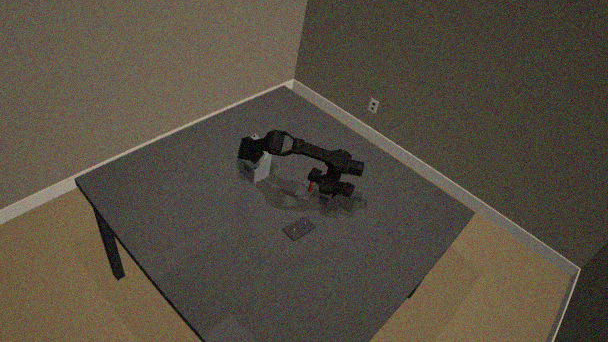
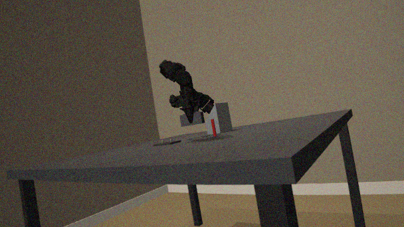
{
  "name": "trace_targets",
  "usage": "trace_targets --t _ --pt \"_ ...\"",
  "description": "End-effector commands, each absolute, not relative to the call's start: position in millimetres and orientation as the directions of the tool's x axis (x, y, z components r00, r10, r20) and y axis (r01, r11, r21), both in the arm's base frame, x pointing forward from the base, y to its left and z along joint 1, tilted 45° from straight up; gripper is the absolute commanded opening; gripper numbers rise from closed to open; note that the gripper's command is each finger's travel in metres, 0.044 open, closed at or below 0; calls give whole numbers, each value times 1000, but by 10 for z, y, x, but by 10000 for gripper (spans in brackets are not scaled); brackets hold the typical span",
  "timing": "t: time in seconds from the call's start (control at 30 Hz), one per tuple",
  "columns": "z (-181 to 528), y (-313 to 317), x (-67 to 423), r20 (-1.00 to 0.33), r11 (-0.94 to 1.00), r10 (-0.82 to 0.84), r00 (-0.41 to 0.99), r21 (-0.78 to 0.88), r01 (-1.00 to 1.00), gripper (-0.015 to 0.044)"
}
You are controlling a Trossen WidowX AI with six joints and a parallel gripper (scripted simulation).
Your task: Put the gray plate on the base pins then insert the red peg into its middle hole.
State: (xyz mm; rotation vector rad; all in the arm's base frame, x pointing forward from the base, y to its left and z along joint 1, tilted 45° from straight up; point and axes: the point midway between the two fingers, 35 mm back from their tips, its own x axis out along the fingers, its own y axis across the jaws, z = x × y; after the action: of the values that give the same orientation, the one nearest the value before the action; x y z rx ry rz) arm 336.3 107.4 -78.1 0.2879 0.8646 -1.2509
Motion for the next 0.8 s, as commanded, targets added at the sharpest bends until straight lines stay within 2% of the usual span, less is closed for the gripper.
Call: trace_targets --t 0.0,0.47,0.77 --pt "-649 1211 3383 -713 333 -698 70 -236 913 0" --pt "-321 1502 3307 -711 330 -700 68 -237 913 0" --pt "-281 1448 3337 -713 321 -698 68 -226 920 0"
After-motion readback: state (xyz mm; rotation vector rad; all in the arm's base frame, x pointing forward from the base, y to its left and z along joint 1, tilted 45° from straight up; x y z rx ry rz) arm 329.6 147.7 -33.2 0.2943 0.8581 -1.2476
